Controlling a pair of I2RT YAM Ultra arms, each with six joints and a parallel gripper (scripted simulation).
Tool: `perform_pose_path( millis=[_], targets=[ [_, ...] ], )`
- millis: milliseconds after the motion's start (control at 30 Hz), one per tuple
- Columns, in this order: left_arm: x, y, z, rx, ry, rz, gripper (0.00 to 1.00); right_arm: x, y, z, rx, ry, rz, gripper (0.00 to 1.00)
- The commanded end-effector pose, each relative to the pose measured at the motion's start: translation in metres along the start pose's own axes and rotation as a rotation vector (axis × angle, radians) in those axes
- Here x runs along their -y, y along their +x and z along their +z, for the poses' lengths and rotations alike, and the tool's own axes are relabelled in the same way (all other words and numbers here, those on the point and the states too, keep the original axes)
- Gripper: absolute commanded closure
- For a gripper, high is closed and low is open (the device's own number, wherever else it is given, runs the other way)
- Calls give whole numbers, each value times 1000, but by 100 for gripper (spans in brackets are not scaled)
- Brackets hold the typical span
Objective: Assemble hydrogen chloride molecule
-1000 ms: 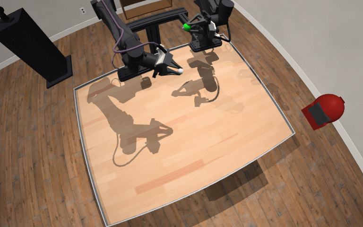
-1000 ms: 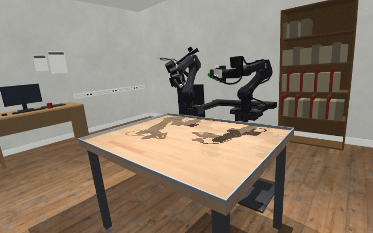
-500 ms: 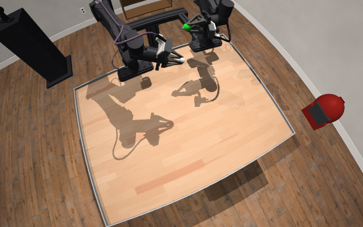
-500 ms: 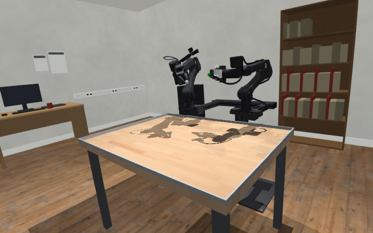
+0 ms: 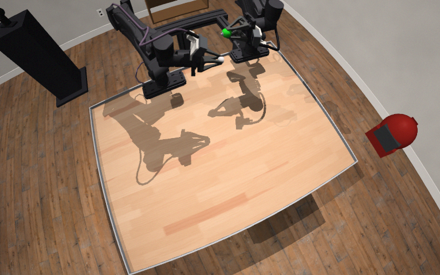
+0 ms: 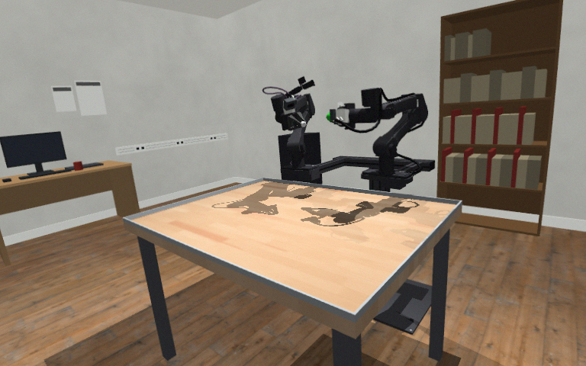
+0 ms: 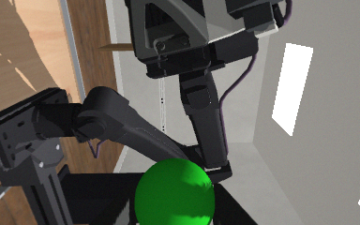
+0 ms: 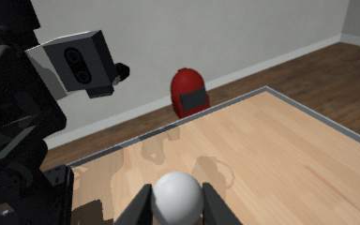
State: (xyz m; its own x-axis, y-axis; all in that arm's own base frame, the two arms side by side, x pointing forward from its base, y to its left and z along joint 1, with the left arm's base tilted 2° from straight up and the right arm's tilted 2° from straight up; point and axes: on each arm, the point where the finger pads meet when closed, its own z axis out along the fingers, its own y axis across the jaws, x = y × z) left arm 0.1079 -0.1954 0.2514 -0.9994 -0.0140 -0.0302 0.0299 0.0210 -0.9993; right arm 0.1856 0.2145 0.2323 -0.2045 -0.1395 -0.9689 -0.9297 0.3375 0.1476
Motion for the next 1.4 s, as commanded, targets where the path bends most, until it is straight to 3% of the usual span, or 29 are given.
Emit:
perform_pose_path(
  millis=[0, 967, 1367],
  targets=[
    [14, 3, 2, -13, 12, 69, 100, -14, -11, -3, 45, -41, -44, 100],
    [14, 3, 2, -13, 12, 69, 100, -103, -8, -22, 162, -347, -210, 100],
    [14, 3, 2, -13, 12, 69, 100, -111, -17, -28, 192, -357, -248, 100]
  ],
)
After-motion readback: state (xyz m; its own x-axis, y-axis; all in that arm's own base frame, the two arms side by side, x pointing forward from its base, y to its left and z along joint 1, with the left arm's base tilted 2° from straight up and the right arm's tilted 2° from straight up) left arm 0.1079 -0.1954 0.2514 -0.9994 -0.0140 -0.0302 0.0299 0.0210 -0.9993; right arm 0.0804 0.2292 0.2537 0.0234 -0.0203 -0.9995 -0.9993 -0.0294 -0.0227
